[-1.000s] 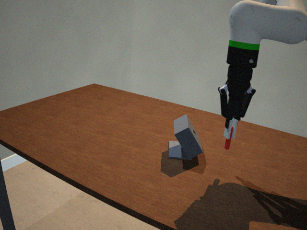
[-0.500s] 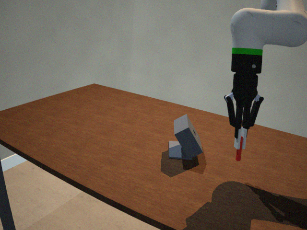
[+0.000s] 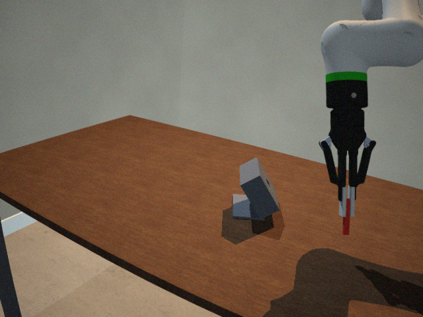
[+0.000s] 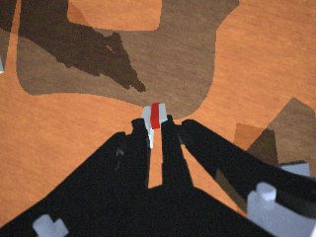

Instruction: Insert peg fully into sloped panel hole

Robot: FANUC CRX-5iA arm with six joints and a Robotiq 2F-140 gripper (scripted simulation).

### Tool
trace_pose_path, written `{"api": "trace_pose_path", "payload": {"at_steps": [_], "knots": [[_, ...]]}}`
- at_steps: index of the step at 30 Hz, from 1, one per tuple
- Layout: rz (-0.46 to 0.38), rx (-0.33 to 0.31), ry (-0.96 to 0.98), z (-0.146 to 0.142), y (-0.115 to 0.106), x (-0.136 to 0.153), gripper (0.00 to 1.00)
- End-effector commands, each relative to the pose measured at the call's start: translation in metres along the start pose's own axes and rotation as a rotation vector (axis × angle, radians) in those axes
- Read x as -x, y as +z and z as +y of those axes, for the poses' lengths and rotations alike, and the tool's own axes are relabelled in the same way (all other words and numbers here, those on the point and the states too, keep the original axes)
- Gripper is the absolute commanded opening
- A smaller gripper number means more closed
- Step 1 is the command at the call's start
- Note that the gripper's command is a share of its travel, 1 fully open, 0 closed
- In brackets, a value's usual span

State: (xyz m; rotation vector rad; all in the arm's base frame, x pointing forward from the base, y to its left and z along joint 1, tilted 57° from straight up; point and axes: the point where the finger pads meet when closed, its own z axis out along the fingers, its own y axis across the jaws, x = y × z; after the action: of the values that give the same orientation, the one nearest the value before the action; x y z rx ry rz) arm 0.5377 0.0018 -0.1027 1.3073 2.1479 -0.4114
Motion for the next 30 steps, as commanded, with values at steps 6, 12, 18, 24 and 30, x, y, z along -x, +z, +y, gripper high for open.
{"api": "trace_pose_path", "payload": {"at_steps": [6, 12, 18, 24, 30], "knots": [[0.111, -0.016, 0.122, -0.012, 0.007, -0.025, 0.00], [0.161, -0.023, 0.181, -0.017, 0.009, -0.037, 0.00], [0.234, -0.033, 0.272, -0.022, 0.011, -0.053, 0.00], [0.306, -0.042, 0.365, -0.025, 0.010, -0.068, 0.00], [0.353, -0.048, 0.429, -0.026, 0.009, -0.078, 0.00]]}}
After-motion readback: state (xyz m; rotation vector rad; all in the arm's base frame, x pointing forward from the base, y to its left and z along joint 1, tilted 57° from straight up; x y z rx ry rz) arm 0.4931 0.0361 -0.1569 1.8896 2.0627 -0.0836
